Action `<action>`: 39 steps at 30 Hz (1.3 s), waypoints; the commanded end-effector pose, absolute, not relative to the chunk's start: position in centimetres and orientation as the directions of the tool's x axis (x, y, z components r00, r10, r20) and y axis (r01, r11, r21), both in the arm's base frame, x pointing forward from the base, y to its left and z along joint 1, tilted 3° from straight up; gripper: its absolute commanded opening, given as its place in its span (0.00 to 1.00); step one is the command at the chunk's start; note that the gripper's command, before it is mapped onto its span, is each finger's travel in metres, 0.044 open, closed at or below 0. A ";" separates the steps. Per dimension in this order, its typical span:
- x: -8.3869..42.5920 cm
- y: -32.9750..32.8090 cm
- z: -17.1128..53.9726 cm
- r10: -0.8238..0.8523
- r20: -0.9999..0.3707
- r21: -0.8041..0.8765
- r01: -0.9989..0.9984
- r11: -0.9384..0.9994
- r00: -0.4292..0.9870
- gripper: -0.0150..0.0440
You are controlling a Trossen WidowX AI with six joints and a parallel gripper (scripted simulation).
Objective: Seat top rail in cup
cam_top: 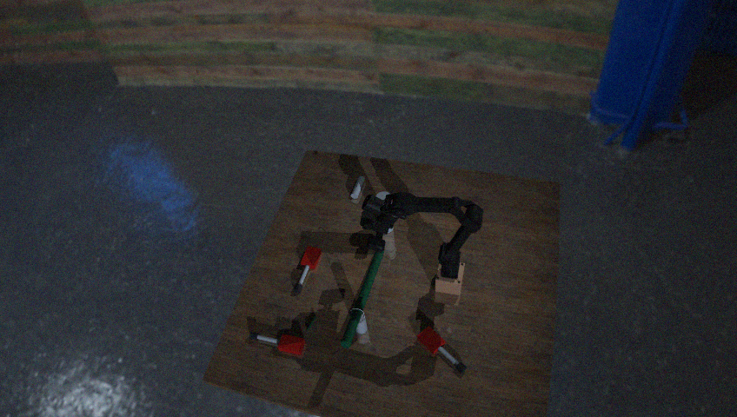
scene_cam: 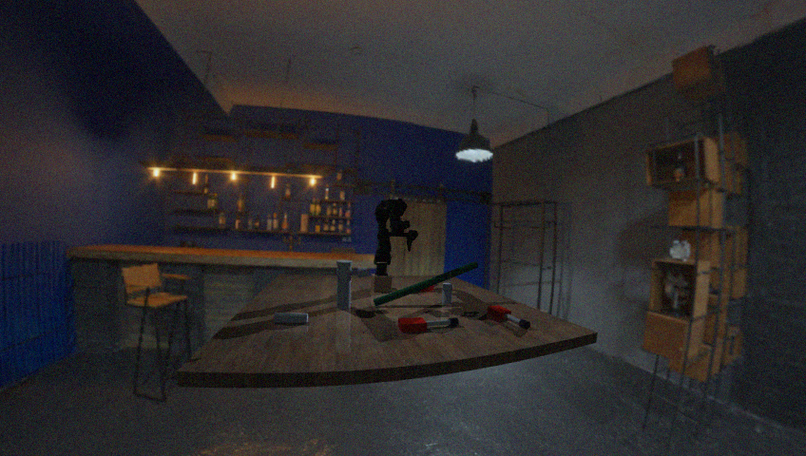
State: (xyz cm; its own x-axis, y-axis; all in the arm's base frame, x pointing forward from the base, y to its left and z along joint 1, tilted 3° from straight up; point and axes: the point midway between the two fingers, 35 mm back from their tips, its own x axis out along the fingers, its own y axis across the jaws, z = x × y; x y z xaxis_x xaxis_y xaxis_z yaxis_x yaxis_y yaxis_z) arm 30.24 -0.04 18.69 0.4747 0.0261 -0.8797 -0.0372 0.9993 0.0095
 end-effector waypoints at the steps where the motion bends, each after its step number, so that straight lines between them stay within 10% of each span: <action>1: 30.2 0.1 18.8 0.022 -0.882 0.010 -0.028 1.000 0.470 1.00; 8: 31.3 1.1 15.2 0.033 -0.951 -0.134 -0.507 0.852 0.306 1.00; 15: 31.8 2.5 10.0 0.027 -0.998 -0.054 -0.959 0.277 0.065 1.00; 19: 31.7 3.0 8.1 0.020 -1.000 0.023 -1.000 0.019 -0.023 1.00; 39: 31.7 3.1 4.2 0.020 -1.000 0.023 -1.000 0.020 -0.022 1.00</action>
State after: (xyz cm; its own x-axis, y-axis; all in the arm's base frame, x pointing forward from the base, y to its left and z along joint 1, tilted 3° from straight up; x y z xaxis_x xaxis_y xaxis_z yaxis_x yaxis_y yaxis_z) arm 31.68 3.08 4.61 -0.0261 0.0229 -0.9994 -0.9993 0.0251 0.0266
